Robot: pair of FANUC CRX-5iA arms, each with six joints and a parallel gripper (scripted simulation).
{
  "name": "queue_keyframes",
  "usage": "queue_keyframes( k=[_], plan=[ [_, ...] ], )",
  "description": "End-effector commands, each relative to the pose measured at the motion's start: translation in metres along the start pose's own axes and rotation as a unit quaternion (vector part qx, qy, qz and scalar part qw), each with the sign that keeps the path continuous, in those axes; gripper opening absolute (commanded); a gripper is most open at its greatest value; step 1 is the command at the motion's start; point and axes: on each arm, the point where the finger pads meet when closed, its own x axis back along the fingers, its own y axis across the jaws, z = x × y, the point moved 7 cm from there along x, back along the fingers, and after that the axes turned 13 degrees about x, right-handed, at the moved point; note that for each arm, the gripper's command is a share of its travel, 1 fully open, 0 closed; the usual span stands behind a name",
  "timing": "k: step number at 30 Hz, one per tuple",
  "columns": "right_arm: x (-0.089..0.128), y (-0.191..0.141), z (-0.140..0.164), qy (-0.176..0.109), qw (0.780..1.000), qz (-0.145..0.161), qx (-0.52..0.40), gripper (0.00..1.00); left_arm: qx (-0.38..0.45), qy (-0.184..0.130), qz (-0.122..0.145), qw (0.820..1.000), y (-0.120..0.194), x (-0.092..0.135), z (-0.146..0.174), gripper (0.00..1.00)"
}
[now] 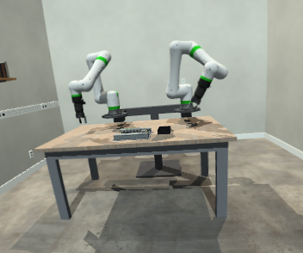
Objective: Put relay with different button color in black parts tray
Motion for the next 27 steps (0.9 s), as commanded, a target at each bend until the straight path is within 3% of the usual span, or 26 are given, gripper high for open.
queue_keyframes(
  k=[1, 27],
  plan=[
    [0.001, 0.0, 0.0, -0.001, 1.0, 0.001, 0.0, 1.0, 0.0, -0.001, 0.0, 1.0, 0.0, 0.001, 0.0, 1.0],
    [0.009, -0.012, 0.002, -0.001, 1.0, 0.0, -0.025, 1.0, 0.0, -0.001, 0.0, 1.0, 0.0, 0.001, 0.0, 1.0]
  ],
)
